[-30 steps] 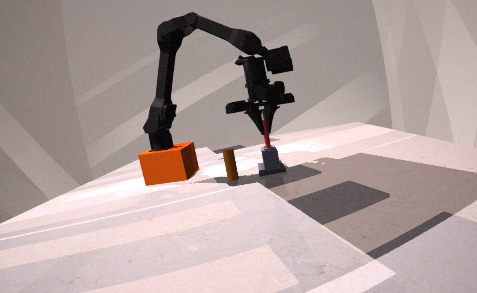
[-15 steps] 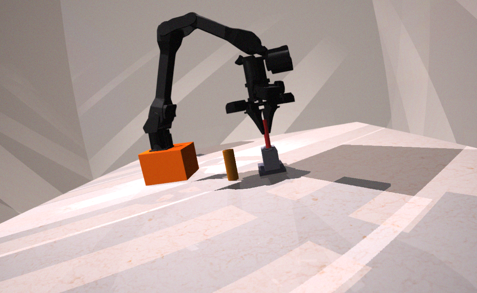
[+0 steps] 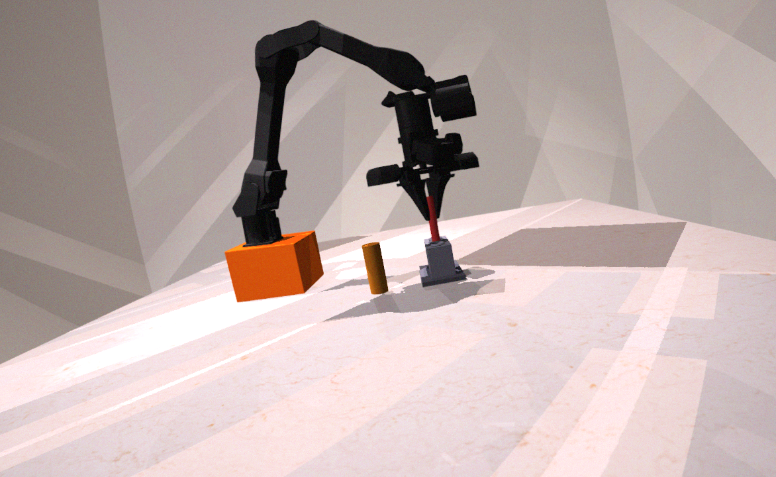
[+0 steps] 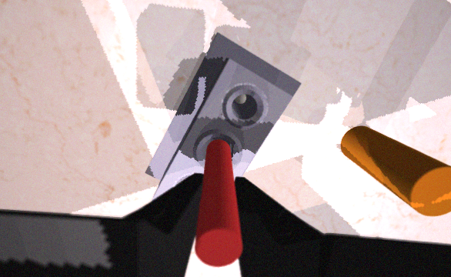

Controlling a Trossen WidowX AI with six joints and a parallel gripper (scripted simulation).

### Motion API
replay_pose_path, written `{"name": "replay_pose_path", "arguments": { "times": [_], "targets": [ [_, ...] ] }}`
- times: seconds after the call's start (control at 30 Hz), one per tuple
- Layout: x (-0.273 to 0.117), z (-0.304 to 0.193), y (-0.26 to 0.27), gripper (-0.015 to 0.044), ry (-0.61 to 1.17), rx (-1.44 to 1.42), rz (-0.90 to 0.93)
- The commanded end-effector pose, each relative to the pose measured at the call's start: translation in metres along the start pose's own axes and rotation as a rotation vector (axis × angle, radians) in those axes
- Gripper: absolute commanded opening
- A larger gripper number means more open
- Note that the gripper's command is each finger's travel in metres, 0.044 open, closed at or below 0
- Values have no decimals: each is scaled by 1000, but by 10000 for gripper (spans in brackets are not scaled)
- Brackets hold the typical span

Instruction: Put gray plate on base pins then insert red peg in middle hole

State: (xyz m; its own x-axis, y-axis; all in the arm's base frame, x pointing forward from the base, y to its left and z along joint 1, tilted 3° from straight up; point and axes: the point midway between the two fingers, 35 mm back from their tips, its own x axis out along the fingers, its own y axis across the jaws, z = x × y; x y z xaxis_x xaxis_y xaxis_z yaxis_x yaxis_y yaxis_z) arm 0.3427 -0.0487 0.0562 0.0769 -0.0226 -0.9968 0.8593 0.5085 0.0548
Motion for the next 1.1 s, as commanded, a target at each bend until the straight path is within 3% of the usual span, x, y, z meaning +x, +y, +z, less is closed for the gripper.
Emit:
{"name": "replay_pose_path", "arguments": {
  "times": [0.0,0.27,0.47,1.07],
  "targets": [
    [1,0,1,0,0,-3,0],
    [0,0,0,0,0,0,0],
    [0,0,0,150,0,0,0],
    [-6,0,0,150,4,0,-1]
  ]
}}
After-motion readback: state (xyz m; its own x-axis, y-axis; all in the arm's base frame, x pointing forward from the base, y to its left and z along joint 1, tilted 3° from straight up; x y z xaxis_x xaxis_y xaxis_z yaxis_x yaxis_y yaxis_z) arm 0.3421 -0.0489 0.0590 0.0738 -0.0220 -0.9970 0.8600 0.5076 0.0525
